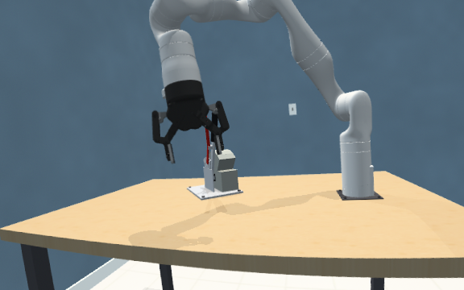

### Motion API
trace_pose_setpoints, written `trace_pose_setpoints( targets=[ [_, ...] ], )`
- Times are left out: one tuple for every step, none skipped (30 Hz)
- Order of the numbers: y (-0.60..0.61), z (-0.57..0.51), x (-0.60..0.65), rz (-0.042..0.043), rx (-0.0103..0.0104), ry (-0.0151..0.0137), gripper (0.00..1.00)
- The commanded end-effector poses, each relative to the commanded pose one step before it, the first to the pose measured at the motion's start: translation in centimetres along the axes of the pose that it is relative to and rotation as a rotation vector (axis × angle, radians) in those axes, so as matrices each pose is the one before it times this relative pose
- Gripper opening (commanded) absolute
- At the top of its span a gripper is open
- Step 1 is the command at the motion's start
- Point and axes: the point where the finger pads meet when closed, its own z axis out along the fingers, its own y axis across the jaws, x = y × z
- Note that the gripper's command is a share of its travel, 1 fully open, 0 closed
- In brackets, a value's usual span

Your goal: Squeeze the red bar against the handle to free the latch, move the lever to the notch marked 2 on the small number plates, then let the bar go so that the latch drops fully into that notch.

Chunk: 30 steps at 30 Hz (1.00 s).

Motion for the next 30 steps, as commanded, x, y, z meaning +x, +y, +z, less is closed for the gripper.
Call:
trace_pose_setpoints(
  targets=[
    [-0.027, -0.112, -0.026, -0.00023, 0.00223, -0.00058, 1.0],
    [0.0, 0.0, 0.0, 0.0, 0.0, 0.0, 1.0],
    [0.0, 0.0, 0.0, 0.0, 0.0, 0.0, 1.0],
    [0.0, 0.0, 0.0, 0.0, 0.0, 0.0, 1.0],
    [0.0, 0.0, 0.0, 0.0, 0.0, 0.0, 1.0],
    [0.0, 0.0, 0.0, 0.0, 0.0, 0.0, 1.0],
    [0.0, 0.0, 0.0, 0.0, 0.0, 0.0, 1.0],
    [0.0, 0.0, 0.0, 0.0, 0.0, 0.0, 1.0],
    [0.0, 0.0, 0.0, 0.0, 0.0, 0.0, 1.0],
    [0.0, 0.0, 0.0, 0.0, 0.0, 0.0, 1.0],
    [0.0, 0.0, 0.0, 0.0, 0.0, 0.0, 1.0],
    [0.0, 0.0, 0.0, 0.0, 0.0, 0.0, 1.0],
    [0.0, 0.0, 0.0, 0.0, 0.0, 0.0, 1.0],
    [0.0, 0.0, 0.0, 0.0, 0.0, 0.0, 1.0],
    [0.0, 0.0, 0.0, 0.0, 0.0, 0.0, 1.0],
    [0.0, 0.0, 0.0, 0.0, 0.0, 0.0, 1.0],
    [0.0, 0.0, 0.0, 0.0, 0.0, 0.0, 1.0],
    [-0.001, -0.002, 0.003, -0.00001, 0.00002, 0.0, 1.0],
    [-0.005, -0.012, 0.021, -0.0001, 0.00008, 0.00002, 1.0],
    [-0.012, -0.031, 0.054, -0.00026, 0.00021, 0.00004, 1.0],
    [-0.023, -0.058, 0.101, -0.00049, 0.0004, 0.00008, 1.0],
    [-0.036, -0.091, 0.159, -0.00077, 0.00063, 0.00013, 1.0],
    [-0.05, -0.131, 0.228, -0.0011, 0.0009, 0.00019, 1.0],
    [-0.065, -0.174, 0.305, -0.00146, 0.0012, 0.00027, 1.0],
    [-0.079, -0.221, 0.389, -0.00186, 0.00152, 0.00035, 1.0],
    [-0.091, -0.271, 0.478, -0.00227, 0.00185, 0.00046, 1.0],
    [-0.1, -0.322, 0.572, -0.0027, 0.00219, 0.00058, 1.0],
    [-0.106, -0.374, 0.668, -0.00313, 0.00252, 0.00072, 1.0],
    [-0.106, -0.425, 0.765, -0.00355, 0.00284, 0.00088, 1.0],
    [-0.101, -0.475, 0.862, -0.00397, 0.00314, 0.00106, 1.0]
  ],
)
